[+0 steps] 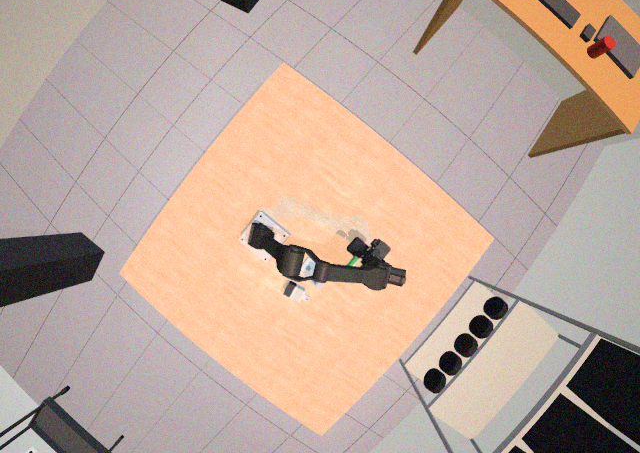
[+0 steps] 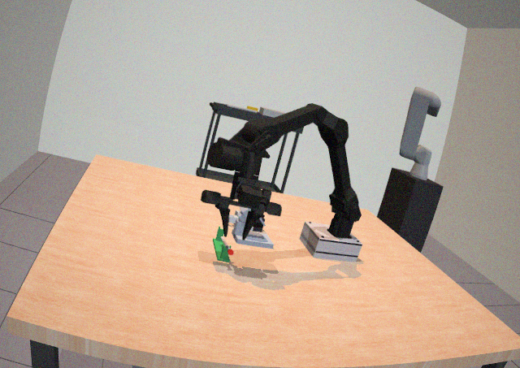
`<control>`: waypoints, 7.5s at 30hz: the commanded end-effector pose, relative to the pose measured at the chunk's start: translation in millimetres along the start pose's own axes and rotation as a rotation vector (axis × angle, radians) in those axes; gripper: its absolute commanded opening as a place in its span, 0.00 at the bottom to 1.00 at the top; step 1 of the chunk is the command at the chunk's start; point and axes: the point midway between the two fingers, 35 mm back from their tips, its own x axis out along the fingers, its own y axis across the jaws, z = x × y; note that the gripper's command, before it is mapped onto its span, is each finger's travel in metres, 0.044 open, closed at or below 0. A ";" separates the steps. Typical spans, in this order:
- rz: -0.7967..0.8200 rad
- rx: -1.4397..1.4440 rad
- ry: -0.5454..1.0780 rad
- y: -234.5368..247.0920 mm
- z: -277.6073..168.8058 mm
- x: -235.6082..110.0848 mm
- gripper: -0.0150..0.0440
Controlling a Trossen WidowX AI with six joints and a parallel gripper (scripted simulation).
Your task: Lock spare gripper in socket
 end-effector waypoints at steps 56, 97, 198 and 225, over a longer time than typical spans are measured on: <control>-0.017 -0.004 0.075 -4.8 -68.5 24.3 0.56; -0.017 -0.004 0.075 -5.5 -75.0 50.2 0.25; -0.011 -0.001 0.083 -4.8 -133.3 36.7 0.25; -0.011 -0.001 0.083 -4.8 -133.3 36.7 0.25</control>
